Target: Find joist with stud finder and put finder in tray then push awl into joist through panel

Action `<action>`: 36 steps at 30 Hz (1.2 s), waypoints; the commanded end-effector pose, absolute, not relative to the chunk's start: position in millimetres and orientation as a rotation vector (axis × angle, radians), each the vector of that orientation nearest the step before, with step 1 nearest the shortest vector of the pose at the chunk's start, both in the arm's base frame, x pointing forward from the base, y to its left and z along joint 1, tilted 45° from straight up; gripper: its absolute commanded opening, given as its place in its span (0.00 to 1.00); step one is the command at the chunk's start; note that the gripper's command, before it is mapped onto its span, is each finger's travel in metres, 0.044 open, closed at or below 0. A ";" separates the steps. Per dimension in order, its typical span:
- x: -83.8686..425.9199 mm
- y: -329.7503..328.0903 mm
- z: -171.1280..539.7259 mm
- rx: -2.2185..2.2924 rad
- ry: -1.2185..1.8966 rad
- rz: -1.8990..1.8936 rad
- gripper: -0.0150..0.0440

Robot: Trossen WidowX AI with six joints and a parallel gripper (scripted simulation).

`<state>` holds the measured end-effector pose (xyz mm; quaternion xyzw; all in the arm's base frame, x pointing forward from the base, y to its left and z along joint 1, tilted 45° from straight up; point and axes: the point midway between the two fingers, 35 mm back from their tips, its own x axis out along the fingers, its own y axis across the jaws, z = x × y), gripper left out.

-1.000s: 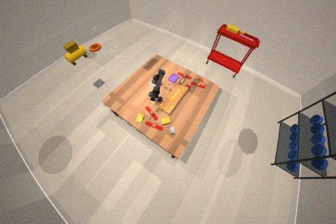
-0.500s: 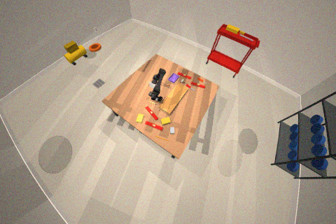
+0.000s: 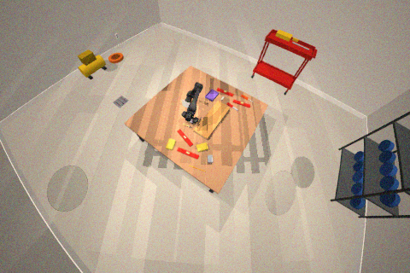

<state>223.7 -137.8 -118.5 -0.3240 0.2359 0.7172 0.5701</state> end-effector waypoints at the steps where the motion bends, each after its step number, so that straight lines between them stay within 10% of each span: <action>1: 224.1 -138.5 -117.4 -0.777 0.571 1.677 0.25; 36: 223.0 -133.8 -115.7 -0.920 0.688 1.624 0.25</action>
